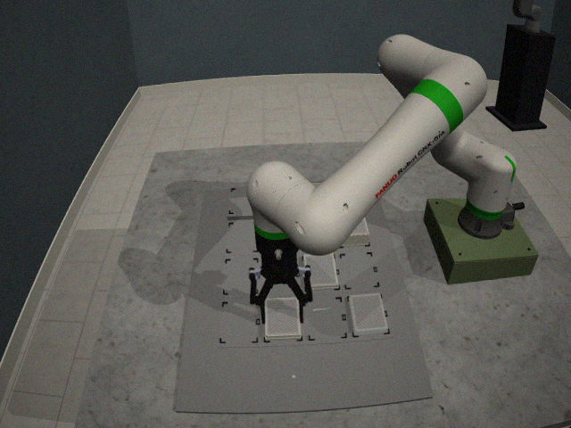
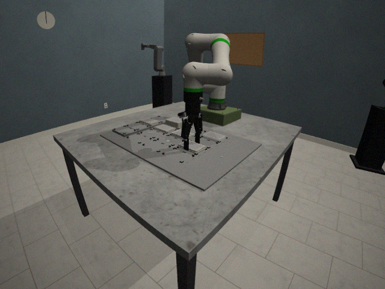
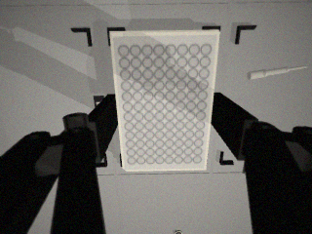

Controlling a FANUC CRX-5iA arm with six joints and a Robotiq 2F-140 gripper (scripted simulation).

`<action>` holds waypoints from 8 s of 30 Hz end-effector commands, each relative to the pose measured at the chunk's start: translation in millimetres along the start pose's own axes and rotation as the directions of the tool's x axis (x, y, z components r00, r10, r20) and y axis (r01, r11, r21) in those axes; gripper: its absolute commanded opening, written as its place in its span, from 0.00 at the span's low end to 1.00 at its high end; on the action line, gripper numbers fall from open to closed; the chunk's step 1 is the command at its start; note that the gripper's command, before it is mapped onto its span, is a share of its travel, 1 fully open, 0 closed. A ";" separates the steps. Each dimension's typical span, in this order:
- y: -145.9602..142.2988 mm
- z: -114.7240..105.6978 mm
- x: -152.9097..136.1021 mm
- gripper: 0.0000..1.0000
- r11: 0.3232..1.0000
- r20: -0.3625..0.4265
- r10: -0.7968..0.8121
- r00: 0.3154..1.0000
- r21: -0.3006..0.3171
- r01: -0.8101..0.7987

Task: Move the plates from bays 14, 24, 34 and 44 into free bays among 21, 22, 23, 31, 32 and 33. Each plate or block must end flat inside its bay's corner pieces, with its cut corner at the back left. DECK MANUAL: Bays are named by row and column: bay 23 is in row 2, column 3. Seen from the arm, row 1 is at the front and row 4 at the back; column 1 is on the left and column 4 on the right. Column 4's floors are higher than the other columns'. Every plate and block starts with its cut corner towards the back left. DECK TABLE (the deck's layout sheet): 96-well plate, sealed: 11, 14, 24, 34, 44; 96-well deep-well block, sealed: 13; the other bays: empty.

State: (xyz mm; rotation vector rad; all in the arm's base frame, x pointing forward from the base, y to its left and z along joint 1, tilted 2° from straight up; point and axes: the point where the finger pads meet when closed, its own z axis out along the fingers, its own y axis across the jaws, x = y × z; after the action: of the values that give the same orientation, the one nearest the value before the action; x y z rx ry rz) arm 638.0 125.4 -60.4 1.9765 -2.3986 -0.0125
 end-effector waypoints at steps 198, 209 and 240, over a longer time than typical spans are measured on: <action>-0.8 -64.3 -0.2 0.70 1.000 0.001 0.000 1.000 0.003 0.000; 0.3 -64.3 3.9 0.70 1.000 0.001 0.000 1.000 0.003 0.000; 24.1 -64.1 113.4 0.70 1.000 0.000 0.000 1.000 0.002 0.000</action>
State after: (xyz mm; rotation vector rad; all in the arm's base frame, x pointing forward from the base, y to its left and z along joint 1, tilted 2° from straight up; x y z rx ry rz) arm 596.6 26.3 5.1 1.9756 -2.3988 -0.0128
